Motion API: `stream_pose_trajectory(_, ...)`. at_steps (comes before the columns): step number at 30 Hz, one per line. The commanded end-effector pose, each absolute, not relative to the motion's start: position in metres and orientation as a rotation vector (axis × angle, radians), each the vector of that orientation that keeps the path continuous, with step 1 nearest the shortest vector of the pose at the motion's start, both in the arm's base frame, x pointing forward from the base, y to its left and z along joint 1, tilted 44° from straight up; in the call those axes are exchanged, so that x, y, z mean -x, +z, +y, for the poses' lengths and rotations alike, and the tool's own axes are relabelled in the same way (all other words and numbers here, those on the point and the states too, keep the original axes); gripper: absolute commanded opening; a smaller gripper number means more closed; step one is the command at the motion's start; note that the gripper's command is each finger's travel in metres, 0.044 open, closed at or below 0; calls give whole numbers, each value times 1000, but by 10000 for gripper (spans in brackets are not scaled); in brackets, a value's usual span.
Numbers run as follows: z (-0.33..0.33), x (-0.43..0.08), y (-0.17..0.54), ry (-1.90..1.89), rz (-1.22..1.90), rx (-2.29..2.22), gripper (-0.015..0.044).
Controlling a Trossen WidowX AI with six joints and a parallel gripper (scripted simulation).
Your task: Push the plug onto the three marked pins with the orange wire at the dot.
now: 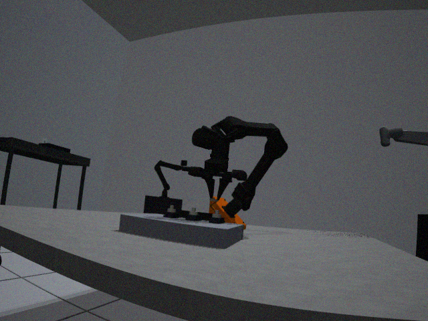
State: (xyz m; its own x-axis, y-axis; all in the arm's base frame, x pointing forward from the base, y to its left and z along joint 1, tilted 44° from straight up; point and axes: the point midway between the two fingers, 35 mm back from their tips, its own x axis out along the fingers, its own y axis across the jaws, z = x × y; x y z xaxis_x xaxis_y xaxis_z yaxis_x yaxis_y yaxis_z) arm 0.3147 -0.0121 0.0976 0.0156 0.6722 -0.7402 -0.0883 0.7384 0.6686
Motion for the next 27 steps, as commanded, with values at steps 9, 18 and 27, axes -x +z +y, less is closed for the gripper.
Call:
stream_pose_trajectory(9, -40, -265, 66, 647, 1448, -498, 0)
stream_pose_trajectory(18, -50, -225, 47, 669, 1442, -501, 0)
stream_pose_trajectory(27, -32, -225, 27, 669, 1441, -501, 0)
